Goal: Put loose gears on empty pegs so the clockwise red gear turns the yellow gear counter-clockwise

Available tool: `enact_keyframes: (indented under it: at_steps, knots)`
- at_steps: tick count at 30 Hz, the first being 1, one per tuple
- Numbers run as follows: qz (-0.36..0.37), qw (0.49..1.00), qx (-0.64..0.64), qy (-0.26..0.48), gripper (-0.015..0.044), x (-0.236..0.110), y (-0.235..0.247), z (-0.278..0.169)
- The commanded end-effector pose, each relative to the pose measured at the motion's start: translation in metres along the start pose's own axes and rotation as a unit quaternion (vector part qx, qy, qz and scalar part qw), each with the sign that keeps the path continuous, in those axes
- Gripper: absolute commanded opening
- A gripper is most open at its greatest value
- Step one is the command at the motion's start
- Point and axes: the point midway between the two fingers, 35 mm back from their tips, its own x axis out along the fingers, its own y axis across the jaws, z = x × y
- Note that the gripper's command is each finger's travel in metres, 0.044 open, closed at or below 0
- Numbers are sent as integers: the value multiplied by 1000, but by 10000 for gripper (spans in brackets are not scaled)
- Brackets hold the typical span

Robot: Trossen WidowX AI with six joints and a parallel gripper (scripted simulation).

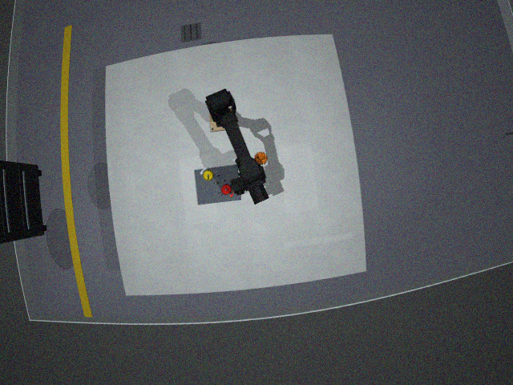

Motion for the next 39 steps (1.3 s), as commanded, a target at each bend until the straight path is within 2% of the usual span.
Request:
enact_keyframes:
  at_steps: [1, 39]
  knots:
    - [4, 1000, 3, 2, 0, -11, 3, -1]
    - [4, 1000, 3, 2, 0, -91, -4, -6]
